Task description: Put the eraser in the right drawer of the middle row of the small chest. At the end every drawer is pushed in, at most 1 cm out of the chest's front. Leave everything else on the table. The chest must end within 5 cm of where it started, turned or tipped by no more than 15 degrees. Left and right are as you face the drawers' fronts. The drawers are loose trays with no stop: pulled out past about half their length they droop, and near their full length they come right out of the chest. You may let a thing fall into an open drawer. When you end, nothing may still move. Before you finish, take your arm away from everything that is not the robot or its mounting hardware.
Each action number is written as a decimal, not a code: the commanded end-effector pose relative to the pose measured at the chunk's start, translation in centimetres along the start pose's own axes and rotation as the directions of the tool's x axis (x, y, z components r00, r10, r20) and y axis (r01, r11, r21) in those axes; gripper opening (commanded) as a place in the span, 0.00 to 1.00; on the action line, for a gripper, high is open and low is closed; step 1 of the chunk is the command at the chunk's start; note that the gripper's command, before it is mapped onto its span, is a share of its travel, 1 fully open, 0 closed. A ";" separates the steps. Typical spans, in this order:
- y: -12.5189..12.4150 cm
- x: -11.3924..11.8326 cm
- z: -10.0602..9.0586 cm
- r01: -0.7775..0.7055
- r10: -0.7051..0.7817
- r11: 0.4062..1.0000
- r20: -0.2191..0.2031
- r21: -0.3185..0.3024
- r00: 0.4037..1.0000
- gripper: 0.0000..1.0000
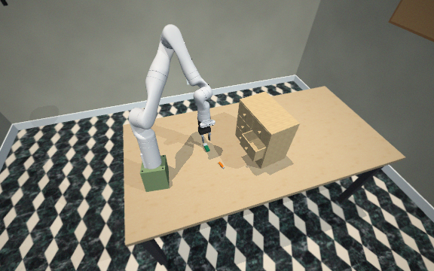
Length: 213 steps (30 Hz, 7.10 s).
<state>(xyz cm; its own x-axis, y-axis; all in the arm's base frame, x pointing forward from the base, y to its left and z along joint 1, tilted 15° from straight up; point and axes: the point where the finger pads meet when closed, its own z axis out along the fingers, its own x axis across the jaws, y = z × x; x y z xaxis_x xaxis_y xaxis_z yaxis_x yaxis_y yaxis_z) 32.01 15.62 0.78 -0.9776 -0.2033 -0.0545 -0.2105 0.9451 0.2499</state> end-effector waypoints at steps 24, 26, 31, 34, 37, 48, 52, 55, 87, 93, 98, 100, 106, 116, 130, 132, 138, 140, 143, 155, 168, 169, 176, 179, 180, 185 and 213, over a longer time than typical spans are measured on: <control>0.0 0.0 4.1 0.000 0.000 1.000 0.002 -0.001 1.000 0.75; 0.0 0.0 4.1 0.000 0.000 1.000 0.002 -0.001 1.000 0.75; 0.0 0.0 4.9 0.000 0.000 1.000 0.002 -0.001 1.000 0.75; 0.0 0.0 5.2 0.000 0.000 1.000 0.002 -0.001 1.000 0.75; 0.0 0.0 5.2 0.000 0.000 1.000 0.002 -0.001 1.000 0.75; 0.0 0.0 5.2 0.000 0.000 1.000 0.002 -0.001 1.000 0.75; 0.0 0.0 5.2 0.000 0.000 1.000 0.002 -0.001 1.000 0.75; 0.0 0.0 5.2 0.000 0.000 1.000 0.002 -0.001 1.000 0.75; 0.0 0.0 7.2 0.000 0.000 1.000 0.002 -0.001 1.000 0.75; 0.0 0.0 7.2 0.000 0.000 1.000 0.002 -0.001 1.000 0.75; 0.0 0.0 7.2 0.000 0.000 1.000 0.002 -0.001 1.000 0.75; 0.0 0.0 7.2 0.000 0.000 1.000 0.002 -0.001 1.000 0.75; 0.0 0.0 7.2 0.000 0.000 1.000 0.002 -0.001 1.000 0.45; 0.0 0.0 7.2 0.000 0.000 1.000 0.002 -0.001 1.000 0.45; 0.0 0.0 6.8 0.000 0.000 1.000 0.002 -0.001 1.000 0.45; 0.0 0.0 6.5 0.000 0.000 1.000 0.002 -0.001 1.000 0.45; 0.0 0.0 4.9 0.000 0.000 1.000 0.002 -0.001 1.000 0.45; 0.0 0.0 4.2 0.000 0.000 1.000 0.002 -0.001 1.000 0.45; 0.0 0.0 3.1 0.000 0.000 1.000 0.002 -0.001 1.000 0.45; 0.0 0.0 -0.6 0.000 0.000 1.000 0.002 -0.001 1.000 0.45; 0.0 0.0 -2.7 0.000 0.000 1.000 0.002 -0.001 1.000 0.45; 0.0 0.0 -2.7 0.000 0.000 1.000 0.002 -0.001 1.000 0.45; 0.0 0.0 -2.8 0.000 0.000 1.000 0.002 -0.001 1.000 0.45; 0.0 0.0 -2.8 0.000 0.000 1.000 0.002 -0.001 1.000 0.45; 0.0 0.0 -2.8 0.000 0.000 1.000 0.002 -0.001 1.000 0.45; -0.2 -0.1 -2.8 -0.012 0.012 1.000 0.002 -0.001 1.000 0.45; -7.0 -4.3 -2.6 -0.595 0.595 0.804 0.014 -0.010 0.804 0.45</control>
<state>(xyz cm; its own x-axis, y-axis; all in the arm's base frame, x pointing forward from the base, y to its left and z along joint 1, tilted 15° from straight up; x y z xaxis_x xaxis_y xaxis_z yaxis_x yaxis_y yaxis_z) 37.47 9.99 2.23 -0.9177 0.3880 0.0849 0.3965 0.8821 0.2542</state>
